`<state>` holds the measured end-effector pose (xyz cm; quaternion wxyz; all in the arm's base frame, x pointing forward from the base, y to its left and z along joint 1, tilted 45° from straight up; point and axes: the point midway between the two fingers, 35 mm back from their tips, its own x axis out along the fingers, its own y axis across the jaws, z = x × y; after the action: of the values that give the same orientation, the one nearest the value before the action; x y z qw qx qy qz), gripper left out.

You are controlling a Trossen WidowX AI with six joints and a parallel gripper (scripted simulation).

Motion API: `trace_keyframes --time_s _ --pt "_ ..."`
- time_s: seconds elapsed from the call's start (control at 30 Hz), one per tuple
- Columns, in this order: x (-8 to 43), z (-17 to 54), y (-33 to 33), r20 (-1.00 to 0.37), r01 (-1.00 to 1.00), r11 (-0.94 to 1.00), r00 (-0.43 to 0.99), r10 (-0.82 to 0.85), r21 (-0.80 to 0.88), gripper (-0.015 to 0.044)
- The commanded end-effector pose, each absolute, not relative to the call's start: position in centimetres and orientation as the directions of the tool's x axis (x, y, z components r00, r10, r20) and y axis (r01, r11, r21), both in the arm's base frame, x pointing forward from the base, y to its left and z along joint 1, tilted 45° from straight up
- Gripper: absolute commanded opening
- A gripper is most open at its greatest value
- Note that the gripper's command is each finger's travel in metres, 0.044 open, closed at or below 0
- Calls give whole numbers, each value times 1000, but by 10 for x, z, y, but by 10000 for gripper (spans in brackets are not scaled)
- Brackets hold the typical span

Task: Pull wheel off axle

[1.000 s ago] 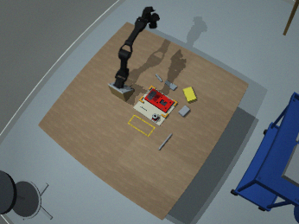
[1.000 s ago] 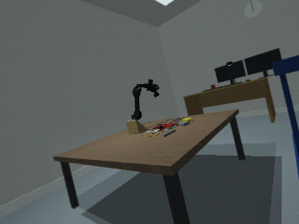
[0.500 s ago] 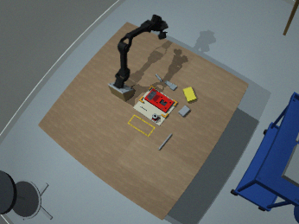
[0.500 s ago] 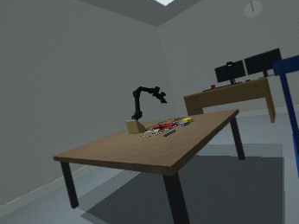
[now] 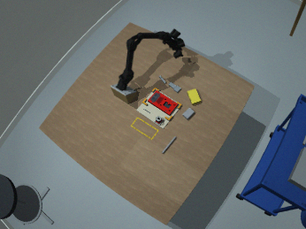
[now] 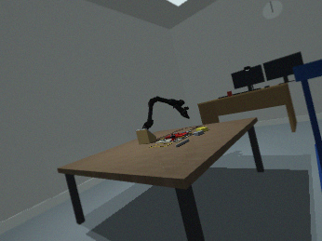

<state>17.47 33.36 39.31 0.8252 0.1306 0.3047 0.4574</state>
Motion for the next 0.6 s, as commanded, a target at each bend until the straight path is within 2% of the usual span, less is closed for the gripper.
trace_keyframes --time_s 0.0,0.23,0.57 --pt "218 350 328 -505 -650 634 414 757 418 300" --pt "294 274 292 -692 -584 744 390 607 324 300" --pt "366 171 195 -849 -433 833 235 473 344 300"
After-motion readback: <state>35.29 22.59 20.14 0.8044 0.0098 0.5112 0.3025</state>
